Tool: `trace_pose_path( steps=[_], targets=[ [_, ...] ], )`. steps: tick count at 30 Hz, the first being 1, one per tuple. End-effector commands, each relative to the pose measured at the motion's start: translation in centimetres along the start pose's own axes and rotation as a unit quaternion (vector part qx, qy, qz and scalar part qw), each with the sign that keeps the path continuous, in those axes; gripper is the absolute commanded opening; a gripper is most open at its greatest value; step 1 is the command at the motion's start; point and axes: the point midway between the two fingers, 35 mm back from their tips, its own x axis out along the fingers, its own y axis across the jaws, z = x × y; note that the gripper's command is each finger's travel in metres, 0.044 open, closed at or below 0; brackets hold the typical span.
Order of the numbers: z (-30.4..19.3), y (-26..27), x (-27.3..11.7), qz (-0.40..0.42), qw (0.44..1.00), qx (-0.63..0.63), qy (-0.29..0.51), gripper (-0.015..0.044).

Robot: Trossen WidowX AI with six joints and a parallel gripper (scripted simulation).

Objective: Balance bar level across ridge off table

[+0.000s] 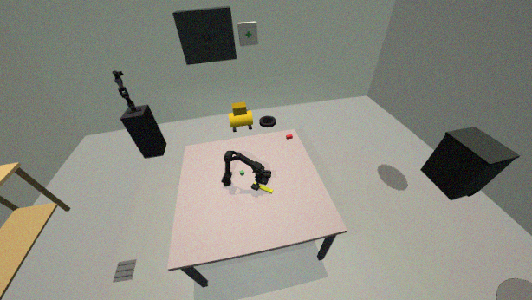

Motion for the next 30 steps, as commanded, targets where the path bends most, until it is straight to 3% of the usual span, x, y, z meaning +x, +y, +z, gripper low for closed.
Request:
trace_pose_path(
  steps=[1, 2, 9, 16, 19, 30],
  targets=[
    [0.0, 0.0, 0.1, -0.001, 1.000, 0.002, -0.001, 0.0315],
    [0.0, 0.0, 0.1, -0.001, 1.000, 0.002, -0.001, 0.0315],
    [0.0, 0.0, 0.0, 0.000, 1.000, 0.000, 0.000, 0.0131],
    [0.0, 0.0, 0.0, 0.000, 1.000, 0.000, 0.000, 0.0085],
    [0.1, 0.0, -0.4, 0.000, 1.000, 0.000, 0.000, 0.0006],
    [0.4, 0.1, -3.2, 0.000, 1.000, 0.001, -0.001, 0.0000]
  ],
)
